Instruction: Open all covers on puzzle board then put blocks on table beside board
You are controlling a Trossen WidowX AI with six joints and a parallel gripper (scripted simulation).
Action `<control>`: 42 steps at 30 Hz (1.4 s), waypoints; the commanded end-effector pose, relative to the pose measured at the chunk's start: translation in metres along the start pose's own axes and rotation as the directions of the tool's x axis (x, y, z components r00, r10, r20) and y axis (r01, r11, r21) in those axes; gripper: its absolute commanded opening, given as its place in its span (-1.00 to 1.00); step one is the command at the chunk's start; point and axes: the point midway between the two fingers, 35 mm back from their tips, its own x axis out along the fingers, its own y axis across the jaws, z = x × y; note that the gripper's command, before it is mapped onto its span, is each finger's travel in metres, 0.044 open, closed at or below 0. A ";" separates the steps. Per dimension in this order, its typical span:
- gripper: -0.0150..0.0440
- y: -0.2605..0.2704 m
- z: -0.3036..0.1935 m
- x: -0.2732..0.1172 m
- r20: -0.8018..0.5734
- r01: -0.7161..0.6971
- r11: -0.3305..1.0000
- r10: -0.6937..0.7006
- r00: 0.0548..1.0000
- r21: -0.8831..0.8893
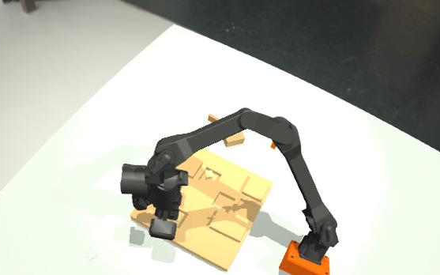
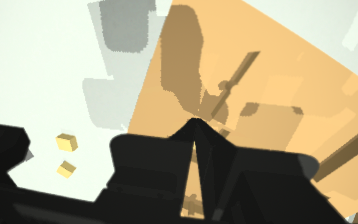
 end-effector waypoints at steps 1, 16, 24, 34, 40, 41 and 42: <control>-0.49 0.000 0.000 0.000 0.000 0.000 1.000 0.000 1.000 0.000; -0.49 0.000 -0.014 -0.009 0.002 0.003 1.000 -0.003 1.000 -0.001; -0.31 0.000 -0.016 -0.014 0.003 0.006 1.000 -0.006 1.000 -0.006; 0.00 0.000 -0.021 -0.063 0.003 0.002 1.000 -0.002 1.000 -0.002; 0.00 0.000 -0.021 -0.060 0.003 0.002 1.000 -0.002 1.000 -0.002; 0.00 0.000 -0.021 -0.058 0.003 0.002 1.000 -0.002 1.000 -0.002; 0.00 0.000 -0.021 -0.056 0.003 0.002 1.000 -0.002 1.000 -0.002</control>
